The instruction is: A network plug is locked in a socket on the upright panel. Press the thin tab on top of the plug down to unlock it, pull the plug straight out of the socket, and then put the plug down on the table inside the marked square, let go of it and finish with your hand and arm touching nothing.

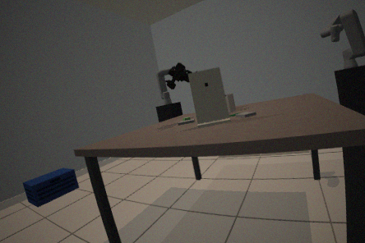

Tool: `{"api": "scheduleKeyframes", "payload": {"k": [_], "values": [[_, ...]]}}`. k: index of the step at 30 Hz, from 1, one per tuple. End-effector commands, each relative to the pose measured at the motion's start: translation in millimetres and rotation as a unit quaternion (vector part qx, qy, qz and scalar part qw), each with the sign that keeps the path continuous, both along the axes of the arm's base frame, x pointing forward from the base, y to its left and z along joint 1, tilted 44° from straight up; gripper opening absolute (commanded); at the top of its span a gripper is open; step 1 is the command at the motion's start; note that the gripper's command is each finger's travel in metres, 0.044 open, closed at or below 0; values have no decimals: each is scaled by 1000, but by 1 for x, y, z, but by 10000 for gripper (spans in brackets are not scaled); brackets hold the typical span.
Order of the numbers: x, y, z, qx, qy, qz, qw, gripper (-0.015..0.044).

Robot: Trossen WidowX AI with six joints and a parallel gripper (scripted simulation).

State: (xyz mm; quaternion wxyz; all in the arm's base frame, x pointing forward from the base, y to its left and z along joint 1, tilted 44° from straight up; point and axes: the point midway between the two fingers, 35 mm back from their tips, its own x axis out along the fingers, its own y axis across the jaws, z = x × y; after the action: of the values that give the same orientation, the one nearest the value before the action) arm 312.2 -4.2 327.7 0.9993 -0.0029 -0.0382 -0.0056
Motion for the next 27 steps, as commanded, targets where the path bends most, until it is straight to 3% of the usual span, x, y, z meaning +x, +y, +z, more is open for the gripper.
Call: {"api": "scheduleKeyframes", "payload": {"k": [1, 9, 18, 27], "values": [[1, 0, -2, 2, 2, 2, 1000, 374], [21, 22, -74, 100, 89, 69, 989, 164], [20, 48, -162, 230, 208, 125, 942, 156], [-7, 72, -240, 358, 330, 149, 861, 156]]}}
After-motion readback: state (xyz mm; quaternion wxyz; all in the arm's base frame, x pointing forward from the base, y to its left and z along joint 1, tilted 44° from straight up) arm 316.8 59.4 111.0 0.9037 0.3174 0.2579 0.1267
